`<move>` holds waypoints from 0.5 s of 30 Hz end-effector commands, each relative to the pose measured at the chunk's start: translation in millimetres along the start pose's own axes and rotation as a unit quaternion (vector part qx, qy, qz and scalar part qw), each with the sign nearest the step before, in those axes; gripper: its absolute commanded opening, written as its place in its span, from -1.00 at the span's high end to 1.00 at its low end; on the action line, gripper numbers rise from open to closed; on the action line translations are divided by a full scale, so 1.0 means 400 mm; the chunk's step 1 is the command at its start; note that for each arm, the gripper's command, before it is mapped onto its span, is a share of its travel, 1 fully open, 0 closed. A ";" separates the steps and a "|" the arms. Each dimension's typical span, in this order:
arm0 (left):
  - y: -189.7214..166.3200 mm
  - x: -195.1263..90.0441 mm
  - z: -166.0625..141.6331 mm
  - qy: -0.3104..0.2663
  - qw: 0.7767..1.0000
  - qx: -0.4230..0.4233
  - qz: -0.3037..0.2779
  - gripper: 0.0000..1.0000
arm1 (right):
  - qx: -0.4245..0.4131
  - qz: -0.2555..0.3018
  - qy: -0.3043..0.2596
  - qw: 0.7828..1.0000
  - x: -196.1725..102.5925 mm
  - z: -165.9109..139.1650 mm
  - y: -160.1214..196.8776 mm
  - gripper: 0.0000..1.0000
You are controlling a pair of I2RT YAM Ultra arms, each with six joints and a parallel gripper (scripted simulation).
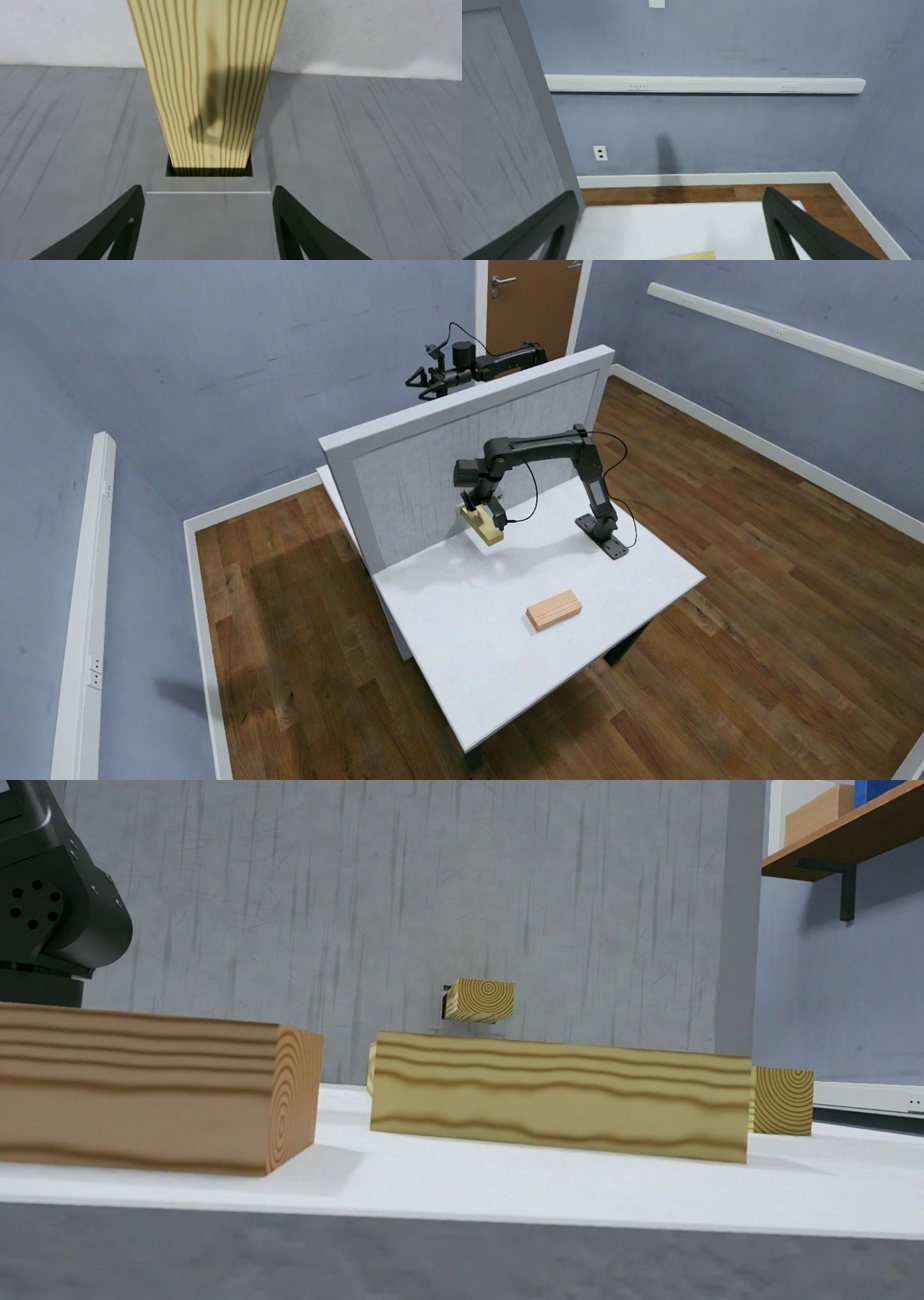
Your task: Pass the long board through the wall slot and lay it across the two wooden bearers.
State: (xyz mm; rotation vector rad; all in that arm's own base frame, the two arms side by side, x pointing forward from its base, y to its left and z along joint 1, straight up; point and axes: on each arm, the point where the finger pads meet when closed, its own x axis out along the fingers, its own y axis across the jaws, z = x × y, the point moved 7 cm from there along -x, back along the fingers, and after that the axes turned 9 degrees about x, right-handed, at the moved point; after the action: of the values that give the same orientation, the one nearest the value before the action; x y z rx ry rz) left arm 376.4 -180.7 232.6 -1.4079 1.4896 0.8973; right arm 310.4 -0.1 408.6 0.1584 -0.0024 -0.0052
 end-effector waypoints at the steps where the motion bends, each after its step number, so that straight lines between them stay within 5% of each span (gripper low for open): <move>1: 0.007 -0.017 -0.008 0.003 1.000 0.000 0.001 -0.45 | 0.000 0.008 0.003 1.000 -0.008 0.001 0.011 -1.00; 15: 0.004 -0.043 -0.017 0.007 1.000 0.006 -0.015 -0.45 | 0.000 0.008 0.003 1.000 -0.008 0.001 0.011 -1.00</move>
State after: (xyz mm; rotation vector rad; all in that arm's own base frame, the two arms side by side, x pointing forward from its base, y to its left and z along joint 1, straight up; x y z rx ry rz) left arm 376.0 -180.6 232.4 -1.4063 1.4910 0.9003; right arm 310.4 -0.1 408.6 0.1584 -0.0024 -0.0052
